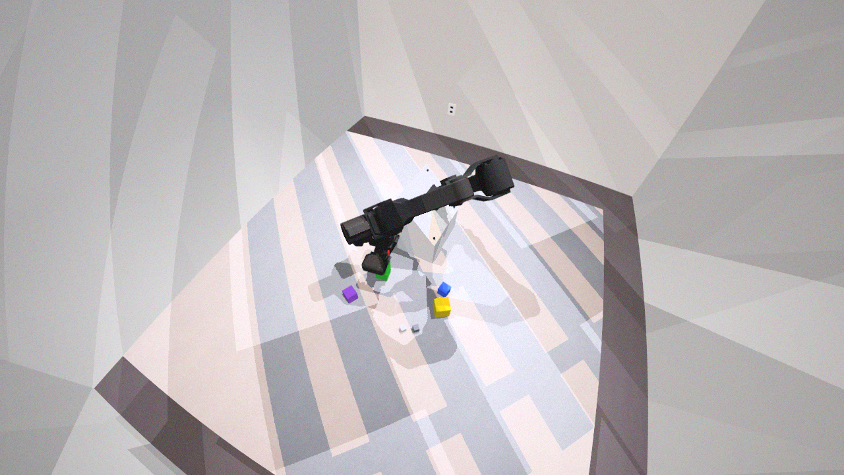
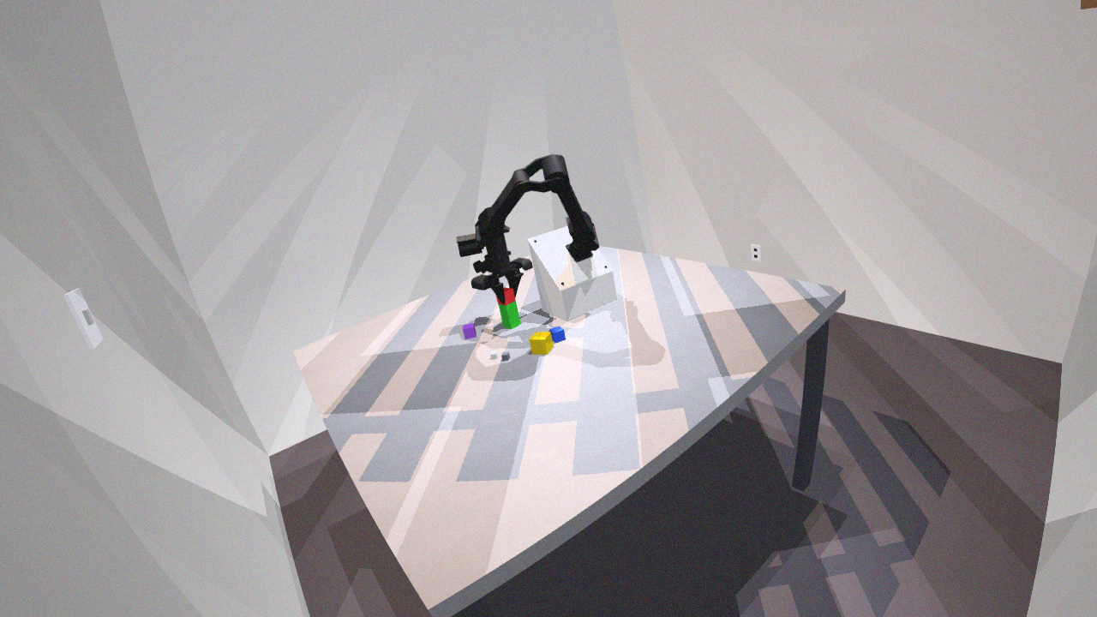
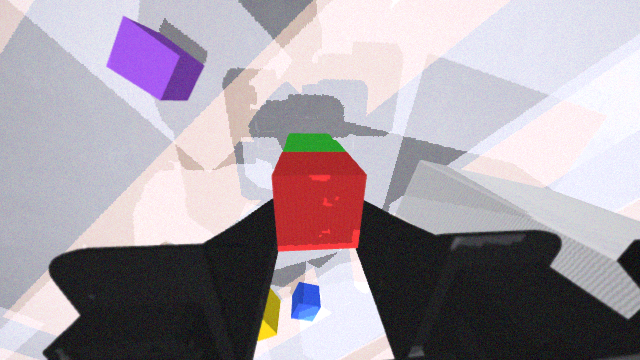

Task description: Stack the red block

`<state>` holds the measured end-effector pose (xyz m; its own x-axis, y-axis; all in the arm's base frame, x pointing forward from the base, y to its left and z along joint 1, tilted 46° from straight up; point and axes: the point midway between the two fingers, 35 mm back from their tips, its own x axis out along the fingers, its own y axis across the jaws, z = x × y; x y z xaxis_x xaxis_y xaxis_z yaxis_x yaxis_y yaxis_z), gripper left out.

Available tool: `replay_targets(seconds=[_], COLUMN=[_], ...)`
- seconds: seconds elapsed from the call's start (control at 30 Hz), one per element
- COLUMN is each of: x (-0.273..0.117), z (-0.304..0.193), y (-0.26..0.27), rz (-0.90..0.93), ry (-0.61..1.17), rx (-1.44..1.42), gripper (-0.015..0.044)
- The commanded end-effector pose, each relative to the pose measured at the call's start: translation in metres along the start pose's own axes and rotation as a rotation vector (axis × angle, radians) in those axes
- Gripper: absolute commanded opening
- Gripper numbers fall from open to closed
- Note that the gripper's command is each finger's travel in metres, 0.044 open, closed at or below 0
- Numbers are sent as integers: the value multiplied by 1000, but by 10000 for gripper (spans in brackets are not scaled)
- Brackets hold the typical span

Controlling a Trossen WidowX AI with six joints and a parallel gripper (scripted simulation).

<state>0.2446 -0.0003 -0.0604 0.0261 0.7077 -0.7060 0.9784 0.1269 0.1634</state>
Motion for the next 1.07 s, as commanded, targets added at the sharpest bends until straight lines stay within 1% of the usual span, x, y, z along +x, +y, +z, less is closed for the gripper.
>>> replay_targets(seconds=[0.0, 0.3, 1.03], x=[0, 0, 0], z=[0, 0, 0], y=[0, 0, 0], rz=[0, 0, 0], ry=[0, 0, 0], rx=[-1, -1, -1], gripper=[210, 440, 440])
